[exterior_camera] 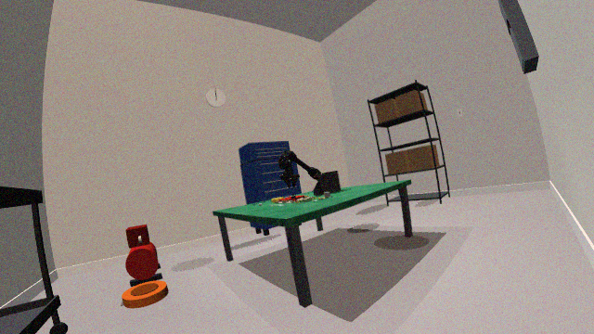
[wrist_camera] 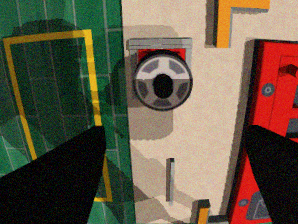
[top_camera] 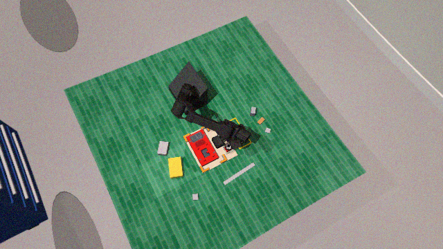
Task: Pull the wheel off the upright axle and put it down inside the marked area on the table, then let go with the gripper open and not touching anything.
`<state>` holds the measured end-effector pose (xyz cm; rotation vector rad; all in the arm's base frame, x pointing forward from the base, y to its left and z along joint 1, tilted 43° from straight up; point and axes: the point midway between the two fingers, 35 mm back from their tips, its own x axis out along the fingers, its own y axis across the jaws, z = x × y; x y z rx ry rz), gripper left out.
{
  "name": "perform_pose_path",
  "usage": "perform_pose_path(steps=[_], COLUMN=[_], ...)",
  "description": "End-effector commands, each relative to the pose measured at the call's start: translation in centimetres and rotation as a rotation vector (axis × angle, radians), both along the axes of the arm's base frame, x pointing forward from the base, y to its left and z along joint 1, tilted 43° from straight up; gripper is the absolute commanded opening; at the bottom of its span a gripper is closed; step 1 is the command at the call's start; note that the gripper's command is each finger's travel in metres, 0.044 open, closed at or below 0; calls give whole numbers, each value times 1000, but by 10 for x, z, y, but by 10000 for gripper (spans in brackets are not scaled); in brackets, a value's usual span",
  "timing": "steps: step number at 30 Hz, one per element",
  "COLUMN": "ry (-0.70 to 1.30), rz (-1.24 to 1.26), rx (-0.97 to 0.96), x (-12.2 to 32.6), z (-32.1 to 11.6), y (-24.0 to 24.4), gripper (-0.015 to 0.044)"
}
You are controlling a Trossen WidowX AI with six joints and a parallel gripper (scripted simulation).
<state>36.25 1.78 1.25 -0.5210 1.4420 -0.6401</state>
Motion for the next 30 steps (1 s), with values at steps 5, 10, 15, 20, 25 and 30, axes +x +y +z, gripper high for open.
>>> perform_pose_path(steps=[5, 10, 15, 20, 25, 30], ry=[14, 14, 18, 18, 18, 18], rz=[6, 5, -12, -12, -12, -12], rx=[4, 0, 5, 5, 5, 5], x=[3, 3, 2, 2, 2, 2], z=[-26, -56, -54, -54, -54, -54], y=[-19, -48, -49, -49, -49, -48], gripper=[300, 300, 274, 201, 168, 56])
